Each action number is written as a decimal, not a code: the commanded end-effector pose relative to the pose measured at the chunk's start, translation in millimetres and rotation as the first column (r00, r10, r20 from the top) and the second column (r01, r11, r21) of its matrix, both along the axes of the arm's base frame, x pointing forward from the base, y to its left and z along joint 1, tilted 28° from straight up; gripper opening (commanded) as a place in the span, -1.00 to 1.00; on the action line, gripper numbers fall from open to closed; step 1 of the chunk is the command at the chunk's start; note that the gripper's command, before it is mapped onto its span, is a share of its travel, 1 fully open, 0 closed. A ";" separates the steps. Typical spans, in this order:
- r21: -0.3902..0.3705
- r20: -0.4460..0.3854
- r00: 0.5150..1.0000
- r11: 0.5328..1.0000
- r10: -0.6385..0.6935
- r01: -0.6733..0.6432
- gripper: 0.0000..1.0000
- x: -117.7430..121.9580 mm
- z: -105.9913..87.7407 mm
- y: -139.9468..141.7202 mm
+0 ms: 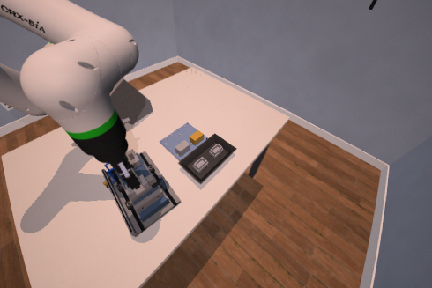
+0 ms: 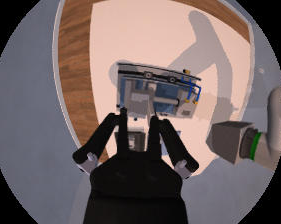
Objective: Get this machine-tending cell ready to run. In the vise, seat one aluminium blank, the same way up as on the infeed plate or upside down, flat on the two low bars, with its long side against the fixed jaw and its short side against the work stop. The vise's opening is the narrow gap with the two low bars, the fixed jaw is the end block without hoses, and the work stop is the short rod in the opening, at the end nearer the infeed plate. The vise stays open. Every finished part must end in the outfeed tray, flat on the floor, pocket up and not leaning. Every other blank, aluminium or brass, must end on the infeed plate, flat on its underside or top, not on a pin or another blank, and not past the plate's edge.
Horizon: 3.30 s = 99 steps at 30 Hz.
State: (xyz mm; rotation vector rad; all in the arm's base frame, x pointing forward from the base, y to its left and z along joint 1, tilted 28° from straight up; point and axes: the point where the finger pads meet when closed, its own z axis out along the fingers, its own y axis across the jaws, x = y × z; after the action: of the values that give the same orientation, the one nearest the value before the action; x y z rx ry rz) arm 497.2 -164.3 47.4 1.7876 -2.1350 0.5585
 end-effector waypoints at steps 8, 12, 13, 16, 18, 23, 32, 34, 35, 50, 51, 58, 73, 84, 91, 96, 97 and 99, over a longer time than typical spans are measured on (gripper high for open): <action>0.000 0.000 1.000 1.000 0.000 0.000 -1.00 0.2 -1.3 -0.6; 0.000 0.000 1.000 1.000 0.000 0.000 -1.00 0.3 -2.7 -1.4; 0.000 0.000 1.000 1.000 0.000 0.000 -1.00 0.3 -3.2 -1.7; 0.000 0.000 1.000 1.000 0.000 0.000 -1.00 0.3 -3.6 -1.9; 0.000 0.000 1.000 1.000 0.000 0.000 -1.00 0.4 -4.7 -2.5; 0.000 0.000 1.000 1.000 0.000 0.000 -1.00 0.5 -7.6 -4.1; 0.000 0.000 1.000 1.000 0.000 0.000 -1.00 0.7 -12.7 -6.9; 0.000 0.000 1.000 1.000 0.000 0.000 -1.00 0.7 -13.3 -7.2; 0.000 0.000 1.000 1.000 0.000 0.000 -1.00 0.7 -13.9 -7.5; 0.000 0.000 1.000 1.000 0.000 0.000 -1.00 0.9 -19.6 -10.6; 0.000 0.000 1.000 1.000 0.000 0.000 -1.00 0.9 -19.8 -10.7; 0.000 0.000 1.000 1.000 0.000 0.000 -1.00 1.0 -20.5 -11.1; 0.000 0.000 1.000 1.000 0.000 0.000 -1.00 1.0 -20.5 -11.1; 0.000 0.000 1.000 1.000 0.000 0.000 -1.00 1.0 -20.5 -11.1; 0.000 0.000 1.000 1.000 0.000 0.000 -1.00 1.0 -20.5 -11.1; 0.000 0.000 1.000 1.000 0.000 0.000 -1.00 1.0 -20.5 -11.1; 0.000 0.000 1.000 1.000 0.000 0.000 -1.00 1.0 -20.5 -11.1; 0.000 0.000 1.000 1.000 0.000 0.000 -1.00 1.0 -20.6 -11.1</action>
State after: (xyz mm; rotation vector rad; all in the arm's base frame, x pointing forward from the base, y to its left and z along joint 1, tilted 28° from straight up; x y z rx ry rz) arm 498.0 -175.6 26.6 1.7877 -2.1349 0.5584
